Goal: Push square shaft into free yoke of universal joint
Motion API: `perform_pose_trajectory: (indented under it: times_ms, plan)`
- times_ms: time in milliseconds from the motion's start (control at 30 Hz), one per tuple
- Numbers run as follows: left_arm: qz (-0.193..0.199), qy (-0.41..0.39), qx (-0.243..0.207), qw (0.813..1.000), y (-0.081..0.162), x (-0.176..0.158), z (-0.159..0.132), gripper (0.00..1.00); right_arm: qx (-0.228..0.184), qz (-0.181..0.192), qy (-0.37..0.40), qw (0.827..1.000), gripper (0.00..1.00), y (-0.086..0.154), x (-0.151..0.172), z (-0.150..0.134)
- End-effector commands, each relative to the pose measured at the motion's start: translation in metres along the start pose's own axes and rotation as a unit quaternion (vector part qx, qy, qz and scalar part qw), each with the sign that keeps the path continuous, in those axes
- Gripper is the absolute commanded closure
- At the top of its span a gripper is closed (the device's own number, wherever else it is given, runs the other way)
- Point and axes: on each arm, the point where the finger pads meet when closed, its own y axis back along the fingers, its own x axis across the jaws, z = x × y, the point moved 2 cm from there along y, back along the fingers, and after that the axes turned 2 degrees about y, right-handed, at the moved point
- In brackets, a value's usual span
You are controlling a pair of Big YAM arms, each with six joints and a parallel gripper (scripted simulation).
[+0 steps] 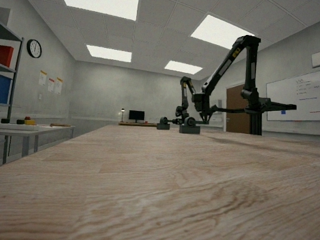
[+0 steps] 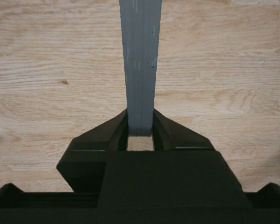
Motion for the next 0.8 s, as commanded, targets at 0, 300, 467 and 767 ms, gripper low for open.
perform_pose_trajectory:
  times_ms: [0, 300, 467, 767]
  plan:
    - [0.003, -0.001, 0.000, 1.000, -0.001, 0.005, 0.002, 0.82, -0.012, 0.001, -0.031, 0.999, 0.53, -0.004, 0.004, -0.006]
    - [0.003, -0.001, 0.000, 1.000, -0.001, 0.005, 0.002, 0.82, -0.054, -0.002, -0.074, 0.996, 0.53, -0.010, 0.010, -0.007]
    - [0.003, -0.001, 0.000, 1.000, -0.001, 0.005, 0.002, 0.82, -0.081, -0.004, -0.101, 0.992, 0.53, -0.013, 0.013, -0.007]
    - [0.003, -0.001, 0.000, 1.000, -0.001, 0.005, 0.002, 0.82, -0.129, -0.007, -0.148, 0.980, 0.53, -0.019, 0.020, -0.006]
